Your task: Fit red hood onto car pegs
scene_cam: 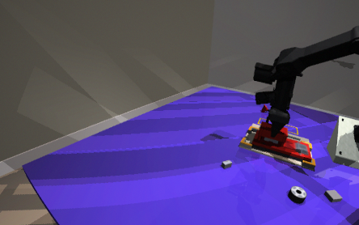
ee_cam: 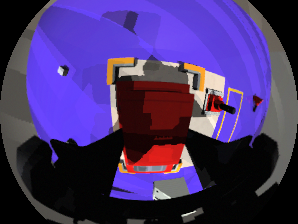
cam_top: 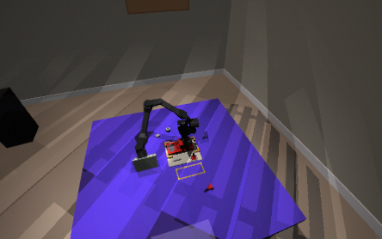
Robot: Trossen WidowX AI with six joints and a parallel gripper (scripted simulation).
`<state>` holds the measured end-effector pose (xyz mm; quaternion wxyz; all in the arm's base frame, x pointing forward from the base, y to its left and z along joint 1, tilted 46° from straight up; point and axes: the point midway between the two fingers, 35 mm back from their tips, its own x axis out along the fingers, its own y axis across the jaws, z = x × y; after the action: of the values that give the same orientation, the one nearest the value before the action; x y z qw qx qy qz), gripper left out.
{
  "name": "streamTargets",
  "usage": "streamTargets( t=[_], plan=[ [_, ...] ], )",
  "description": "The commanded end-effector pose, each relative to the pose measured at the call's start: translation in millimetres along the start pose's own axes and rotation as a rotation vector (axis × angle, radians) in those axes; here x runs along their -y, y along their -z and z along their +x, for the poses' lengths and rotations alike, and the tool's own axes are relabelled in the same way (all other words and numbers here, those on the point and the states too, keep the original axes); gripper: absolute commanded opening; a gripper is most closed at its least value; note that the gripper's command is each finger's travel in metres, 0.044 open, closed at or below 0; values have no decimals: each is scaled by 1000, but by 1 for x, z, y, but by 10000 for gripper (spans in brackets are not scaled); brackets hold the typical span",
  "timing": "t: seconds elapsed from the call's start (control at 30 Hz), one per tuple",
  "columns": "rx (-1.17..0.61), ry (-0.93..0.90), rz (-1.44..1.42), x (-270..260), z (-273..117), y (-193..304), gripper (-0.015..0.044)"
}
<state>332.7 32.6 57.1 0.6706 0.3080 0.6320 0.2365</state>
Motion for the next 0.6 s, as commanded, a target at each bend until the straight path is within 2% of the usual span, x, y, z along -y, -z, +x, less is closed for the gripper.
streamTargets(
  t=[0.0,0.57],
  plan=[
    [0,-4,7,0,2,0,0],
    [0,-4,7,0,8,0,0]
  ],
)
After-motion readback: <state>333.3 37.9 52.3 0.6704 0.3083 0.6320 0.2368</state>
